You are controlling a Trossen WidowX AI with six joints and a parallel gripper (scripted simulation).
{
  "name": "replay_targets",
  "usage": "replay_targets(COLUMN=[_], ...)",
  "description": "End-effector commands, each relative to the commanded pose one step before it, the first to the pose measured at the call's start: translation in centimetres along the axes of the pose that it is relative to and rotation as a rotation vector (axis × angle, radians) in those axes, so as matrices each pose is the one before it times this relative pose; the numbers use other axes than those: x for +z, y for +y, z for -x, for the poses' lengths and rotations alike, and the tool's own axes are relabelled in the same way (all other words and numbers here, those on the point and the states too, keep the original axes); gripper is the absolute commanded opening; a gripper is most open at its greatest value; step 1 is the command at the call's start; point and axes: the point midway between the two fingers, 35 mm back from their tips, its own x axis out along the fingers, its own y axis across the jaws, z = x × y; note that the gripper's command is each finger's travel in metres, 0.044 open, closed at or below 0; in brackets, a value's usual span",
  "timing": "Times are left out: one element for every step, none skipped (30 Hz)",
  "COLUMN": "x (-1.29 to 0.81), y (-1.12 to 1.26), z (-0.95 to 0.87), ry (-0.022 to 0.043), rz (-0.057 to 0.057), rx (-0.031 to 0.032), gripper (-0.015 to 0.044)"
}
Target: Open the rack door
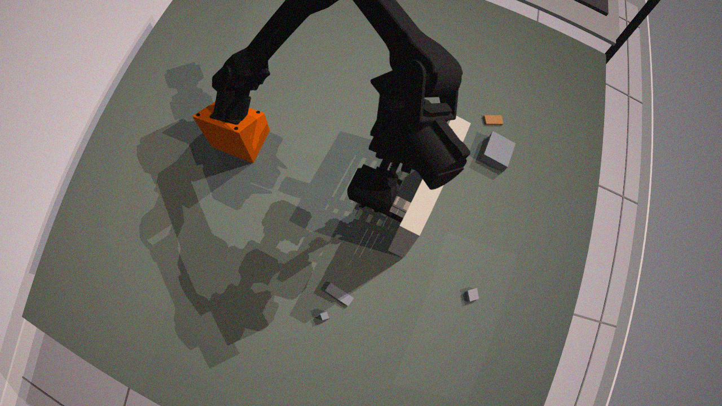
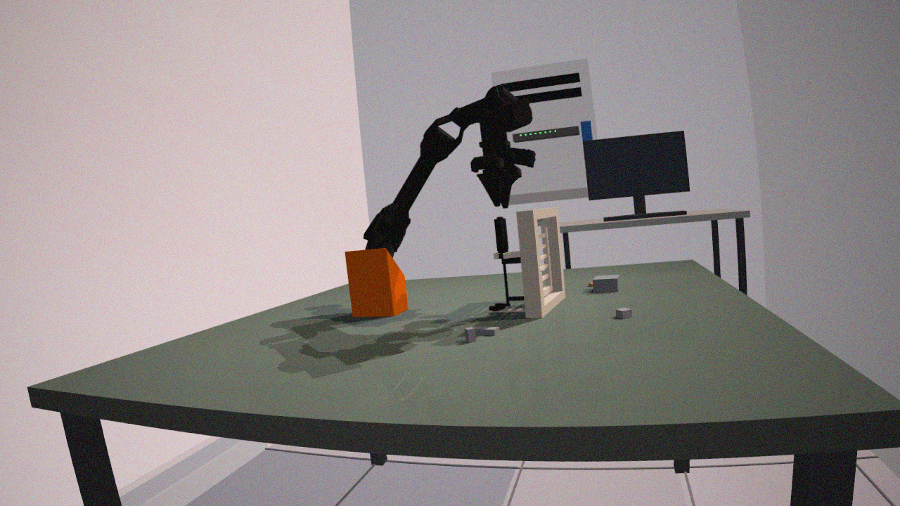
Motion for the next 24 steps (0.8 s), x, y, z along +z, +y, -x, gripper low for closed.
replay_targets(x=[-0.383,-0.018,0.000,0.000,0.000,0.000,0.004,0.011,0.017,0.020,0.019,0.018,0.017,0.016,0.015,0.014,0.013,0.012,0.011,0.010,0.009,0.008,0.007,0.006], y=[-0.887,-0.034,0.000,0.000,0.000,0.000,-0.001,-0.003,-0.005,-0.006,-0.005,-0.005,-0.005,-0.004,-0.004,-0.003,-0.003,-0.003,-0.002,-0.002,-0.001,-0.001,-0.001,0.000], z=[-0.025,0.007,0.000,0.000,0.000,0.000,-0.027,-0.080,-0.133,-0.162,-0.162,-0.162,-0.162,-0.162,-0.162,-0.163,-0.163,-0.163,-0.163,-0.163,-0.163,-0.163,-0.163,-0.163], ry=[0.02841,0.00106,0.00000,0.00000,0.00000,0.00000,-0.00001,-0.00003,-0.00005,-0.00006,-0.00006,-0.00006,-0.00006,-0.00006,-0.00005,-0.00005,-0.00005,-0.00005,-0.00005,-0.00005,-0.00004,-0.00004,-0.00004,-0.00004], rz=[-0.0476,-0.0021,0.0000,0.0000,0.0000,0.0000,0.0000,0.0000,0.0000,0.0000,0.0000,0.0000,0.0000,0.0000,0.0000,0.0000,0.0000,0.0000,0.0000,0.0000,0.0000,0.0000,0.0000,0.0000], rx=[0.07921,0.00312,0.00000,0.00000,0.00000,0.00000,-0.00001,-0.00003,-0.00005,-0.00005,-0.00005,-0.00004,-0.00003,-0.00003,-0.00002,-0.00002,-0.00001,-0.00001,0.00000,0.00000,0.00001,0.00002,0.00002,0.00003], gripper=[0.0283,0.0283,0.0283,0.0283,0.0283,0.0283,0.0283,0.0283,0.0283,0.0283,0.0283,0.0283,0.0283,0.0283,0.0283,0.0283,0.0283,0.0283,0.0283,0.0283,0.0283,0.0283,0.0283,0.0283])
